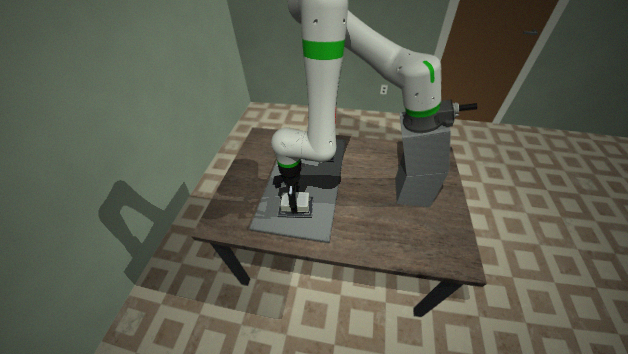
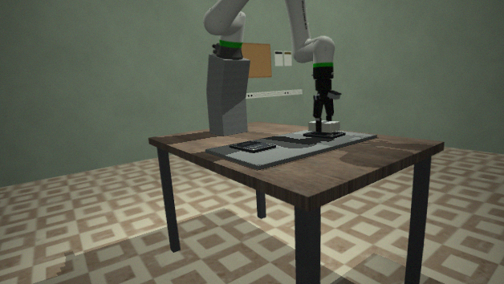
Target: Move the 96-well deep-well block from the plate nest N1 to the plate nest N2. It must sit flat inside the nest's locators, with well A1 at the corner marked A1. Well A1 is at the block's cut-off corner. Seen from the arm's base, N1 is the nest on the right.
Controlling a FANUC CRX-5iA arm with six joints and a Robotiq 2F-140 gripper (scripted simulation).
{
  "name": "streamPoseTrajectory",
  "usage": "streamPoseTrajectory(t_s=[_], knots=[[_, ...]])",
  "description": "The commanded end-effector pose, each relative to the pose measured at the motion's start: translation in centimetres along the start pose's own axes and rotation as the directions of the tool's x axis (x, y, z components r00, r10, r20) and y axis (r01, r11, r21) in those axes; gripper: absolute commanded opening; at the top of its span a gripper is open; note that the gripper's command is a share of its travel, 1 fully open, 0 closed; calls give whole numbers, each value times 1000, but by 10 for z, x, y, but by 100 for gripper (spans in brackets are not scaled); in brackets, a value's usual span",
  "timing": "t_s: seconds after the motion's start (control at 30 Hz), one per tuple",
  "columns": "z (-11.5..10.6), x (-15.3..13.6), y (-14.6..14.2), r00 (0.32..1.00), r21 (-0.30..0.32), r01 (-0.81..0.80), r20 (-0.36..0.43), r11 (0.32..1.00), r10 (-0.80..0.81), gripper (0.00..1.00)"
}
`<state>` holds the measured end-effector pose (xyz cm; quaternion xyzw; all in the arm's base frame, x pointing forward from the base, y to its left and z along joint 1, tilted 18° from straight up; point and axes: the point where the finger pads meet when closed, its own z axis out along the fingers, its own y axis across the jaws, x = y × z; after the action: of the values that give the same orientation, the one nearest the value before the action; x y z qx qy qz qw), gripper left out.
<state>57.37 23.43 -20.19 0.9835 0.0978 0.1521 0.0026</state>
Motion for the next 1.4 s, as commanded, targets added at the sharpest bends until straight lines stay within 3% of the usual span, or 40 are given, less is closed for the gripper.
streamPoseTrajectory(t_s=[0.0, 1.37], knots=[[0, 1, 0, 1000, 0, 0, -2, 1000, 0, 10], [6, 1, 0, 1000, 0, 0, -2, 1000, 0, 10]])
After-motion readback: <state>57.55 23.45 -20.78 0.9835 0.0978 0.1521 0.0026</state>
